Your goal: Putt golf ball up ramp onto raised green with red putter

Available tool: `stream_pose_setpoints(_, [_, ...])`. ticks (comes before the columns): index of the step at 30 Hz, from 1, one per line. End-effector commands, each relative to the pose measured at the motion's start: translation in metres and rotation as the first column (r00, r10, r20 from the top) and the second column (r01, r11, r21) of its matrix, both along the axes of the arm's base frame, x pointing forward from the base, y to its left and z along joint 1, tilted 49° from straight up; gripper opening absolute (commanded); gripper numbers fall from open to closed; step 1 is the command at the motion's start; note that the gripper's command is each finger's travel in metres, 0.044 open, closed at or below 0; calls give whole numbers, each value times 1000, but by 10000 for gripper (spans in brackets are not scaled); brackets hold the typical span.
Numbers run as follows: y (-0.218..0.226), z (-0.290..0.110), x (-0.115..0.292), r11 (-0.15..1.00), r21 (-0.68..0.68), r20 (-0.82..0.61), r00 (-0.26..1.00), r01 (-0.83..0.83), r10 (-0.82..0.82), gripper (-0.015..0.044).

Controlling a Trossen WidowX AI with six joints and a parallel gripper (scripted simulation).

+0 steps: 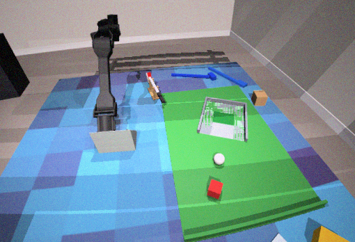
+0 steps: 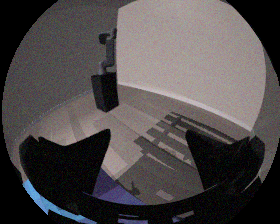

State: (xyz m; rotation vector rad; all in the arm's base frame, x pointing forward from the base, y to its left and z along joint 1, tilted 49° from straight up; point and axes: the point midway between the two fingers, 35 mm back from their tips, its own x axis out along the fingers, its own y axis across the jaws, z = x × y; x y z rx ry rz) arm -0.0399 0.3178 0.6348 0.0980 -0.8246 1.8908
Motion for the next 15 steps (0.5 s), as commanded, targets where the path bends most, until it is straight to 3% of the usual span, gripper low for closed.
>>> stream_pose_setpoints(1, [11,-23,39,989,-54,49,989,140,-138,440])
stream_pose_setpoints(8, [20,-73,124,900,-167,144,913,403,-382,440])
stream_pose_setpoints(15, [11,-135,215,735,-305,242,796,605,-555,440])
